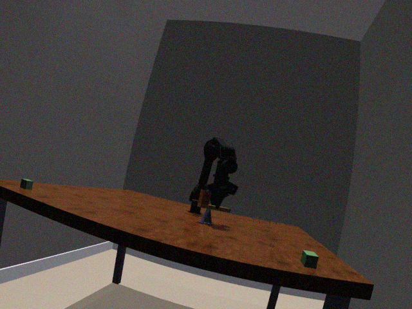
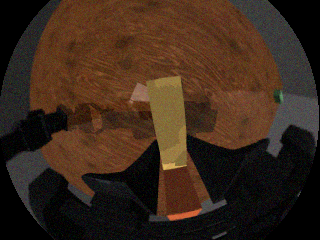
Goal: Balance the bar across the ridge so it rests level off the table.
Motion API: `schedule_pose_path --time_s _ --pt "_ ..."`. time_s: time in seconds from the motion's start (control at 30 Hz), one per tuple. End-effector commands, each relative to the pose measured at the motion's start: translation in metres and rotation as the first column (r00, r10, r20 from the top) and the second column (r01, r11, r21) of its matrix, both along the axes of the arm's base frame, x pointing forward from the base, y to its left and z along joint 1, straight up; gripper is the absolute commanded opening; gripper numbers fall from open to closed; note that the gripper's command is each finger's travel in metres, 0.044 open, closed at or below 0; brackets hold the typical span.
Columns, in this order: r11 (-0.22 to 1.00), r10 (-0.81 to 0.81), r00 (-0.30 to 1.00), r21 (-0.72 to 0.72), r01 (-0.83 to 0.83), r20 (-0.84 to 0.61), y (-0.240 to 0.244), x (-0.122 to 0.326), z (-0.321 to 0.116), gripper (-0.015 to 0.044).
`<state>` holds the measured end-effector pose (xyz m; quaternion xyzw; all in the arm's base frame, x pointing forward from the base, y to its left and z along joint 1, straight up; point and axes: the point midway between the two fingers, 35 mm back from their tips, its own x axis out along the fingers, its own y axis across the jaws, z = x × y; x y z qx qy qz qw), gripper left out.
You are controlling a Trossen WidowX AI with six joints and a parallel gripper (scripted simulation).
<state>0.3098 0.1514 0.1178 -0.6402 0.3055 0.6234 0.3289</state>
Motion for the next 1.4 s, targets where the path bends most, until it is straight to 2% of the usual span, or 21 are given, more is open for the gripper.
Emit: schedule_pose_path --time_s 0.0,1.37 --pt "1.000 0.000 1.000 0.000 0.000 -0.001 0.0000 0.0000 -0.0002 0.0167" --pt "1.000 0.000 1.000 0.000 0.000 -0.001 0.0000 0.0000 -0.0002 0.0185"
